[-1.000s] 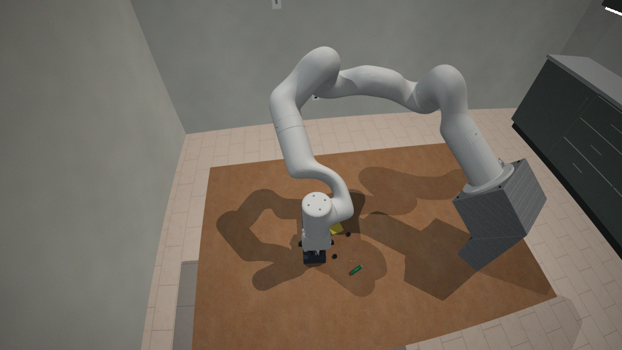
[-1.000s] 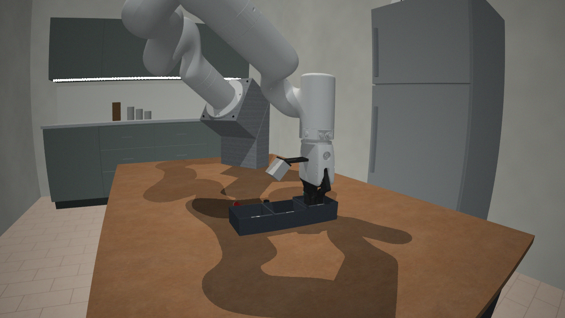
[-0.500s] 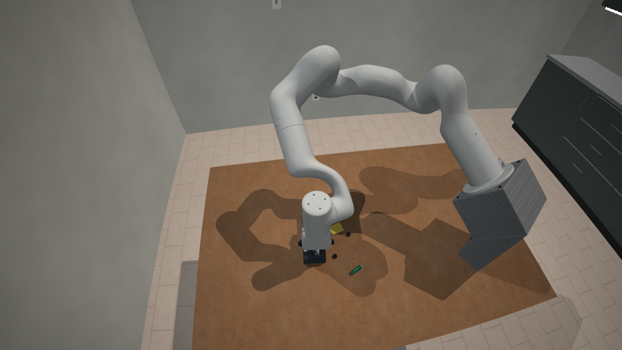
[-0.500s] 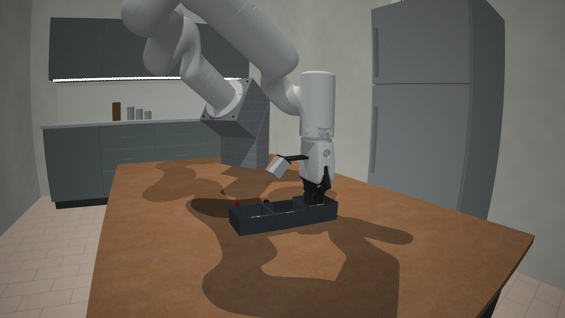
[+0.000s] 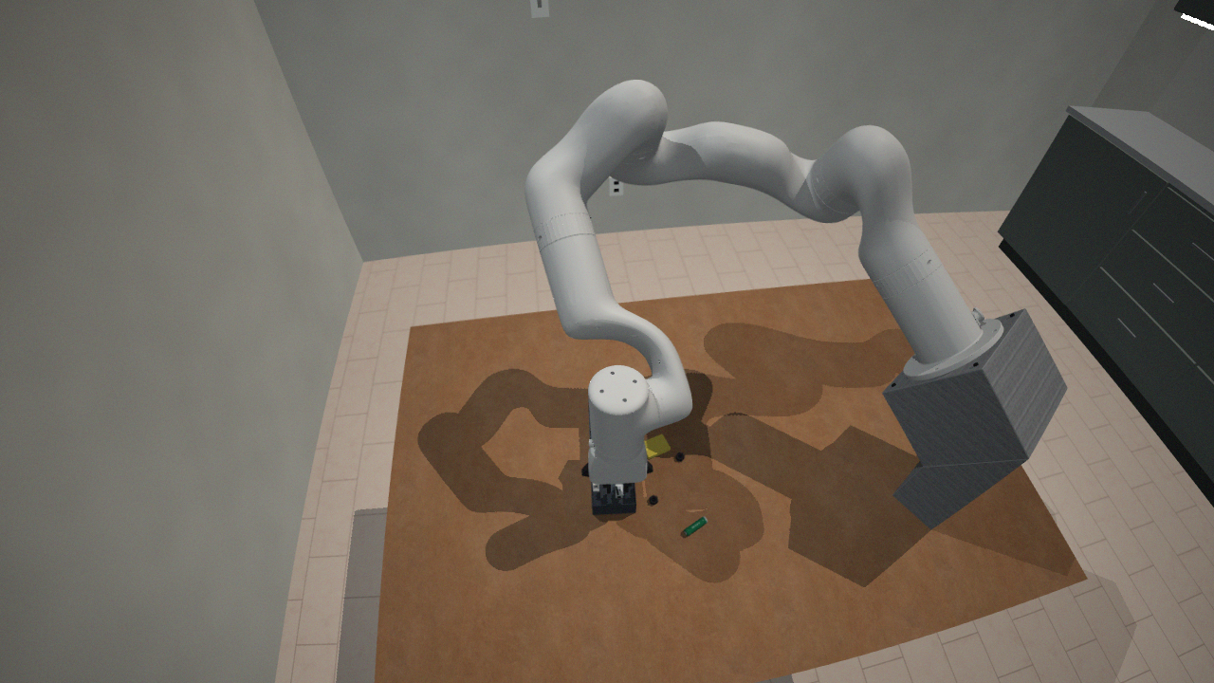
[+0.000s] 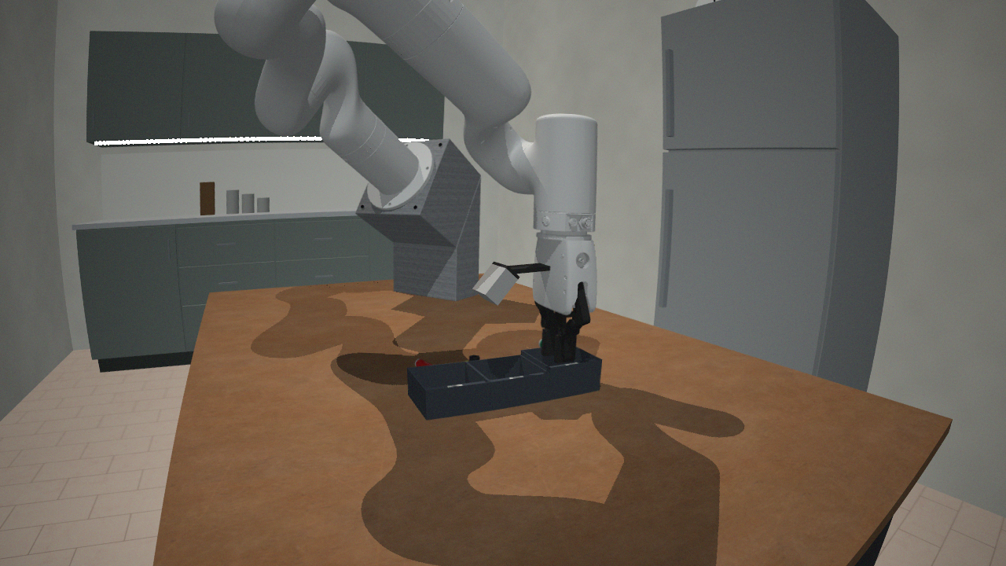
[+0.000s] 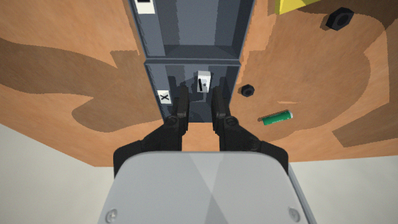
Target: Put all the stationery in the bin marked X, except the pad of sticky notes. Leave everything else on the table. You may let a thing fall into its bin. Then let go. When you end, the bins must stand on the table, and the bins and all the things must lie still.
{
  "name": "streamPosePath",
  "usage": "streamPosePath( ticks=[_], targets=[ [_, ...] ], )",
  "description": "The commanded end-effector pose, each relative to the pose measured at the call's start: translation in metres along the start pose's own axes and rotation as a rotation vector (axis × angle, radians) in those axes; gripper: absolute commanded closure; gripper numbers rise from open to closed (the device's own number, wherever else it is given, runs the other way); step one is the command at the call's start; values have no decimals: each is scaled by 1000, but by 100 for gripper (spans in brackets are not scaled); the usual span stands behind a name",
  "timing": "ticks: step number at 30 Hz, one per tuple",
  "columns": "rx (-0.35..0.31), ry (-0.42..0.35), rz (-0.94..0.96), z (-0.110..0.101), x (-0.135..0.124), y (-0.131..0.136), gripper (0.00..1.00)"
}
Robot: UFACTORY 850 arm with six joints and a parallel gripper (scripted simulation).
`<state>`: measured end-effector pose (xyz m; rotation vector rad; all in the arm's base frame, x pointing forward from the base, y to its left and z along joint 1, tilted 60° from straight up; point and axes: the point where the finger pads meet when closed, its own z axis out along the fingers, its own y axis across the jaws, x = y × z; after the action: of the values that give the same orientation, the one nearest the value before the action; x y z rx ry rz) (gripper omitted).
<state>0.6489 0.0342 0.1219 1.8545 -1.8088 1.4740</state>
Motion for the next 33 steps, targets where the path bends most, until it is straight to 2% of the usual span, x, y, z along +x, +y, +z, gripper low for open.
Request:
streamPosePath(
  ticks=[1, 5, 9, 17, 18, 22, 24, 33],
  targets=[
    [1, 0, 0, -6, 0, 0, 71],
    [1, 0, 0, -23, 0, 0, 71],
    [1, 0, 0, -30, 0, 0, 71],
    [1, 0, 0, -30, 0, 0, 71],
    [1, 0, 0, -34, 0, 0, 0],
    [1, -1, 0, -50, 0, 0, 0],
    [1, -1, 0, -50, 0, 0, 0],
    [1, -1, 0, -86, 0, 0, 0]
  ],
)
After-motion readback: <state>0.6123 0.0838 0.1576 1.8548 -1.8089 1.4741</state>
